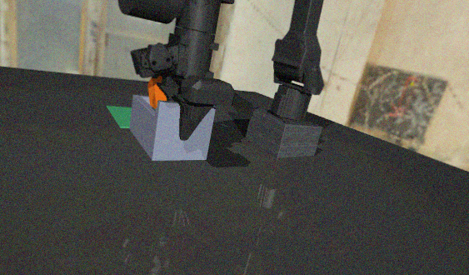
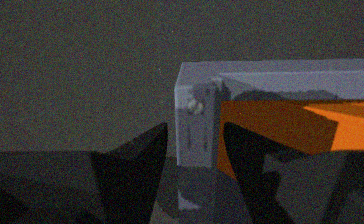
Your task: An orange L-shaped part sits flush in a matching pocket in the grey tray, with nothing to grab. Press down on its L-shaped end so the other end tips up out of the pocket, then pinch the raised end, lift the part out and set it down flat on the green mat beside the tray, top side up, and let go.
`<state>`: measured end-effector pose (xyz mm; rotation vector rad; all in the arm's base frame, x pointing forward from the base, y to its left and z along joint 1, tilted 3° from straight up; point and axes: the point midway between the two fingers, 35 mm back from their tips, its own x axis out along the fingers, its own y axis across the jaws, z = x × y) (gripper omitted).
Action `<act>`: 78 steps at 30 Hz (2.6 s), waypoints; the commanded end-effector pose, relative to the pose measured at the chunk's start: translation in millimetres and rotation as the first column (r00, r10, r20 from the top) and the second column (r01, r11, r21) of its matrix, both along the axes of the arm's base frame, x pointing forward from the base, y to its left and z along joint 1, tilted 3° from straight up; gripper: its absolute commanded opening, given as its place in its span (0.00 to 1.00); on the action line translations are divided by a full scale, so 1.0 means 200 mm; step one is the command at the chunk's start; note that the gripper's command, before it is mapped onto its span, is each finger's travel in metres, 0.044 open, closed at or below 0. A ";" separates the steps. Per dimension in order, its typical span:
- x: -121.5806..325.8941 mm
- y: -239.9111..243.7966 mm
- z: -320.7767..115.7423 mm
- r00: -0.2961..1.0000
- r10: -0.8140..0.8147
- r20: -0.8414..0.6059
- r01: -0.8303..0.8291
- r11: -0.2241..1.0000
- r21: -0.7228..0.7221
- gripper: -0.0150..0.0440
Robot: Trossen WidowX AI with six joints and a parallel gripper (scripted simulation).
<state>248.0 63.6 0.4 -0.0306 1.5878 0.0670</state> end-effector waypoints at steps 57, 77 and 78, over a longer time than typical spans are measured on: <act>0.01 -0.02 0.52 0.999 0.034 -0.008 -0.034 0.999 -0.001 0.65; 0.09 -0.38 0.54 0.126 0.992 0.027 -0.992 0.126 0.001 0.73; 0.09 -0.39 0.54 0.080 0.996 0.028 -0.997 0.080 0.001 0.73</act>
